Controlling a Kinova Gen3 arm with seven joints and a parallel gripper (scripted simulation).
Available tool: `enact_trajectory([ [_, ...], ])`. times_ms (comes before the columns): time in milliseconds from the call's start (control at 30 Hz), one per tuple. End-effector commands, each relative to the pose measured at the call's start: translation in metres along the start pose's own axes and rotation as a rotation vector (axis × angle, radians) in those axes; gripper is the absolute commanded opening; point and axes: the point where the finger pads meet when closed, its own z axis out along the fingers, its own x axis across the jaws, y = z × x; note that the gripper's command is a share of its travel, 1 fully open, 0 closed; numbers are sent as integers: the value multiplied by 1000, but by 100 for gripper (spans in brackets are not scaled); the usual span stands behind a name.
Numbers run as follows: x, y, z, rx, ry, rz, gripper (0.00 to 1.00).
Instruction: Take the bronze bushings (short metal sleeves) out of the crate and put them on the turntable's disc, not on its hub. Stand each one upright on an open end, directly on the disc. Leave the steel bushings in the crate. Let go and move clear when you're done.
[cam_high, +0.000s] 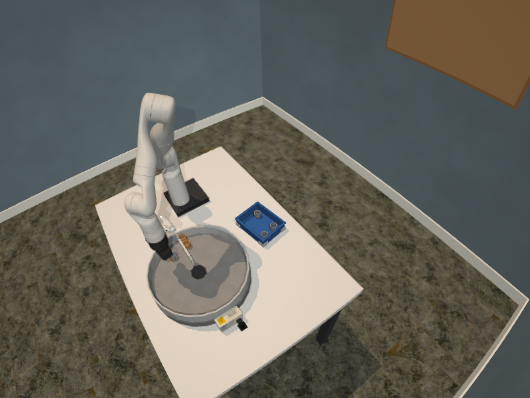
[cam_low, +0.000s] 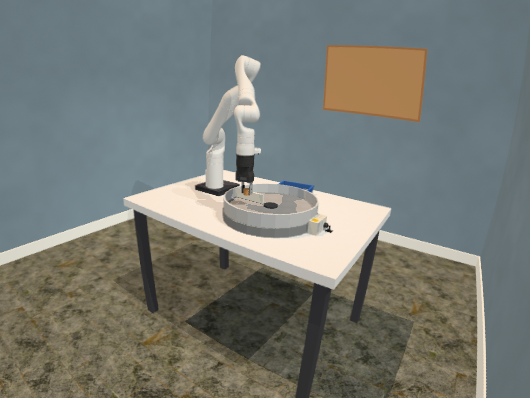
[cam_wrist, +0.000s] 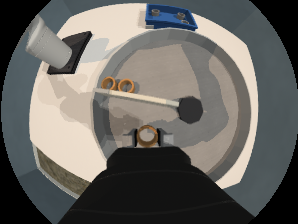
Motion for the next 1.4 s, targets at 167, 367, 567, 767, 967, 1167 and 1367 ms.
enact_trajectory([
  [167, 0, 1, 0, 0, -1, 1, 0],
  [367, 0, 1, 0, 0, -1, 1, 0],
  [567, 0, 1, 0, 0, -1, 1, 0],
  [767, 0, 1, 0, 0, -1, 1, 0],
  [967, 0, 1, 0, 0, -1, 1, 0],
  [1167, 0, 1, 1, 0, -1, 1, 0],
  [1367, 0, 1, 6, 0, -1, 1, 0],
])
